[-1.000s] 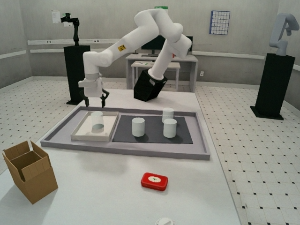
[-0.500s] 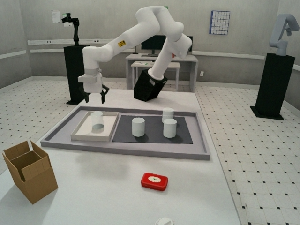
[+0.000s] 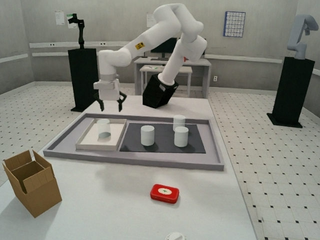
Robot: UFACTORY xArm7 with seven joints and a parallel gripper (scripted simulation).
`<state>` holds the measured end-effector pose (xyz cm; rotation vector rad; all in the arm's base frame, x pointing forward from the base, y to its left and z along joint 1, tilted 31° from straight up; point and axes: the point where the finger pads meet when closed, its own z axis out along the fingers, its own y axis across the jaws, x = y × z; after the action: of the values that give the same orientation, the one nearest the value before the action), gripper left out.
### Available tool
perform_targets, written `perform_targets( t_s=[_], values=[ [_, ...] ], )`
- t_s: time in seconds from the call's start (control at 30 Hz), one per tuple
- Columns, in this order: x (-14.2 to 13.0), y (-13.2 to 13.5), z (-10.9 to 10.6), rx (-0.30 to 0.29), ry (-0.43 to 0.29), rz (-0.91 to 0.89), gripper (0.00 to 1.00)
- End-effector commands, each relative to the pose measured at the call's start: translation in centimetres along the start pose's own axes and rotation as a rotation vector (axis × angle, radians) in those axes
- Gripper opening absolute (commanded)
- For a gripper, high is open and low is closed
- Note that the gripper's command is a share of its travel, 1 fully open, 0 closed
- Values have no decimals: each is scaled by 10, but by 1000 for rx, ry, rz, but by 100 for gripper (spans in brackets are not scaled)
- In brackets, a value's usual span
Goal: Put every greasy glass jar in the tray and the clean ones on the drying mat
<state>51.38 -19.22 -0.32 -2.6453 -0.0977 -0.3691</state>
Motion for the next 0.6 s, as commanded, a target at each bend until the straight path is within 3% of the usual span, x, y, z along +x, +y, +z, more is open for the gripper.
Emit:
perform_targets(
  t_s=[0.0,0.57],
  values=[
    [6,-28,-4,-11,6,3,100],
    [30,-148,-3,-11,6,3,100]
  ],
)
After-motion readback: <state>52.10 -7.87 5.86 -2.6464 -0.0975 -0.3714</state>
